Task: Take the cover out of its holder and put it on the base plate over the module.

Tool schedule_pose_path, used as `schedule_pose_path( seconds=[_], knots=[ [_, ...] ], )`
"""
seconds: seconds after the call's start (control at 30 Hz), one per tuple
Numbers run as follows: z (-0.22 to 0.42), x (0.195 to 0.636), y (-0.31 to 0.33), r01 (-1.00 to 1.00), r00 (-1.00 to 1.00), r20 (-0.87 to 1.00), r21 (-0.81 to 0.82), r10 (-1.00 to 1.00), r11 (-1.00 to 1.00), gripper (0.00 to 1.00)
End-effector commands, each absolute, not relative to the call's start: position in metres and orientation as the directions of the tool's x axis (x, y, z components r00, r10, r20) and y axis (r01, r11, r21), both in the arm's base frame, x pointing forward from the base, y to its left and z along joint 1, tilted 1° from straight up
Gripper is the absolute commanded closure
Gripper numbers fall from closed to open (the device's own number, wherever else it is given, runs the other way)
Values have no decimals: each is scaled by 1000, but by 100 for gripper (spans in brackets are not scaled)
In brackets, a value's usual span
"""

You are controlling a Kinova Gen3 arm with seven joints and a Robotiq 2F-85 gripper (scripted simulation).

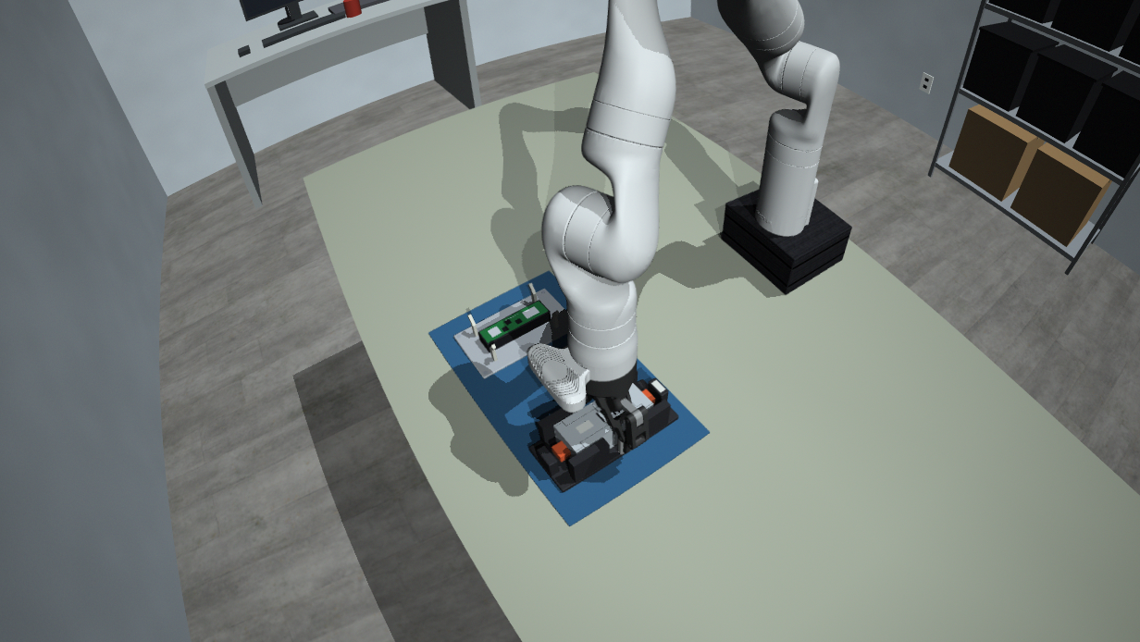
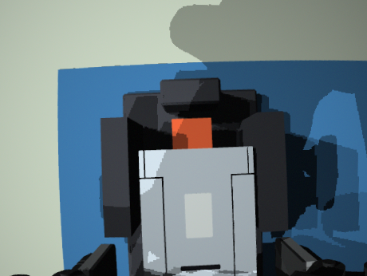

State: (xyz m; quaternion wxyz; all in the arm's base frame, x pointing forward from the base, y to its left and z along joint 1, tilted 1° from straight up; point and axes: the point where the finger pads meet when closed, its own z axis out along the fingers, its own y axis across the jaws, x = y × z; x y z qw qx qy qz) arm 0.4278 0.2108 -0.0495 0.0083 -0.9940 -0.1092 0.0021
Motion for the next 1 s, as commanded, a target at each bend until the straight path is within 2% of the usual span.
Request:
schedule_pose_path(
  seconds=[0.0,0.73,0.77,0.97],
  knots=[
    [-51,427,211,217,976,-4,-16,217,-976,0],
    [-50,427,211,217,976,-4,-16,217,-976,0],
    [-50,427,211,217,976,-4,-16,217,-976,30],
    [-50,427,211,217,976,-4,-16,217,-976,30]
  ],
)
